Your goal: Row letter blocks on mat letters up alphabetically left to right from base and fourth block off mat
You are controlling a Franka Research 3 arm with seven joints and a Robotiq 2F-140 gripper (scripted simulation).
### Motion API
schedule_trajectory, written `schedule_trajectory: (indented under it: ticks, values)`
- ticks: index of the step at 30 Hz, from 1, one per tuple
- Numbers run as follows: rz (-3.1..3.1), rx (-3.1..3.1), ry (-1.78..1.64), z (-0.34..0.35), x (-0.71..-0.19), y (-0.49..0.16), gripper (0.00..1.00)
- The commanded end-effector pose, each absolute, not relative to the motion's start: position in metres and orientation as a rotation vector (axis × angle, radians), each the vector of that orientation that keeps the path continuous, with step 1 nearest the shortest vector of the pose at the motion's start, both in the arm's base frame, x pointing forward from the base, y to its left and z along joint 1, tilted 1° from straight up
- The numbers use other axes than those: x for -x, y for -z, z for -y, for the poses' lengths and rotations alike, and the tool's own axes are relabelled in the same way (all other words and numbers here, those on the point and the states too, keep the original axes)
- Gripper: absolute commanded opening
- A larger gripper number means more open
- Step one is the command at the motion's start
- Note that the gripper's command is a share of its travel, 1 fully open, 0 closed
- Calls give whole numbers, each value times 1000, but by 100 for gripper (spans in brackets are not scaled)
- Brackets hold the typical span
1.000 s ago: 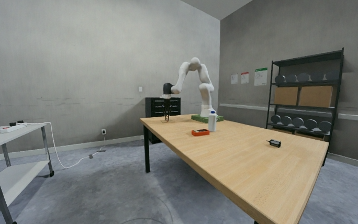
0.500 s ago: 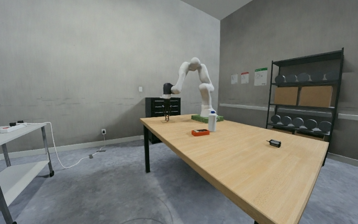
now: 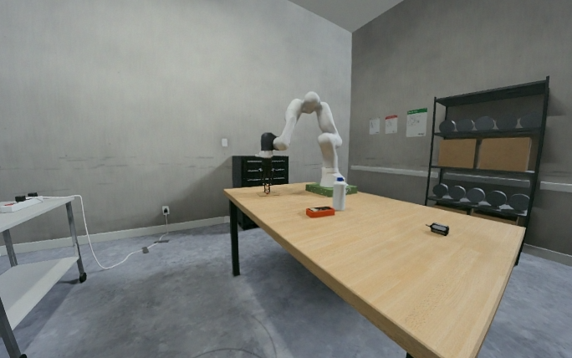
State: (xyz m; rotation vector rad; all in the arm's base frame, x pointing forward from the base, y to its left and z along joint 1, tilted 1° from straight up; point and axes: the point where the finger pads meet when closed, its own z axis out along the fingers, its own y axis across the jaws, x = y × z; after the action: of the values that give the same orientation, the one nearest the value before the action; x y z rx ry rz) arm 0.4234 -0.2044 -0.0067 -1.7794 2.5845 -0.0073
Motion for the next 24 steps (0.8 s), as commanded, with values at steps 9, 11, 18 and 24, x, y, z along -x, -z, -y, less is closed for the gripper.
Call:
schedule_trajectory:
  ticks: [9,11,18,24]
  values:
    - [-2588,1771,12,204,-424,6,22]
    - [-2588,1771,12,204,-424,6,22]
    - [-2588,1771,12,204,-424,8,22]
    - [-2588,1771,12,204,-424,9,22]
